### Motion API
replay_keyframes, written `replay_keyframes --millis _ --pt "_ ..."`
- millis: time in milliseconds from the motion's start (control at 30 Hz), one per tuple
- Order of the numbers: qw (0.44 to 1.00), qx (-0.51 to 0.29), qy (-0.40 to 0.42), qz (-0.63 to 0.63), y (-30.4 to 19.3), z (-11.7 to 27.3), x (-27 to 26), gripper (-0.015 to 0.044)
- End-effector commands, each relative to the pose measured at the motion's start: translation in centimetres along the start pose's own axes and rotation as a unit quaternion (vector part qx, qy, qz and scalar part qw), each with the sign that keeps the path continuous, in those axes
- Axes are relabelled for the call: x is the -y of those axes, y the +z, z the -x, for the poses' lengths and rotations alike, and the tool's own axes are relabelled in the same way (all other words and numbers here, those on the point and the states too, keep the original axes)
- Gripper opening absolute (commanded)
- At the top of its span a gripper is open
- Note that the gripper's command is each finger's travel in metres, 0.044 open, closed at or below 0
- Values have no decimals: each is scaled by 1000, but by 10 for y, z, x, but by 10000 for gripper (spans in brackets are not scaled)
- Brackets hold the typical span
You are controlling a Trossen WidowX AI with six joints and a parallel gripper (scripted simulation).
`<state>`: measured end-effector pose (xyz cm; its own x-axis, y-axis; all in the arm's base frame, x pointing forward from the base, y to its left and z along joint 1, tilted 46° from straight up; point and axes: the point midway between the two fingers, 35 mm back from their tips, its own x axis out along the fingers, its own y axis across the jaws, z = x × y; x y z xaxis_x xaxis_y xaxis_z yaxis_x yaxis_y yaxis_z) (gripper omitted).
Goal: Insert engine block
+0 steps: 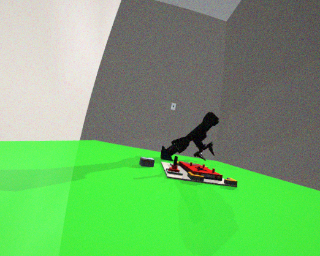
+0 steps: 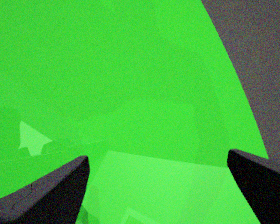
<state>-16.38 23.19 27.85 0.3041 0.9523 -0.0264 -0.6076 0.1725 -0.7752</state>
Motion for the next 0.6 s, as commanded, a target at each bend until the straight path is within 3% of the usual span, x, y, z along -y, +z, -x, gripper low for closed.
replay_keyframes --millis 0,567 --pt "1000 0 1 -2 0 0 0 426" --pt "974 -2 73 -215 26 -10 0 440"
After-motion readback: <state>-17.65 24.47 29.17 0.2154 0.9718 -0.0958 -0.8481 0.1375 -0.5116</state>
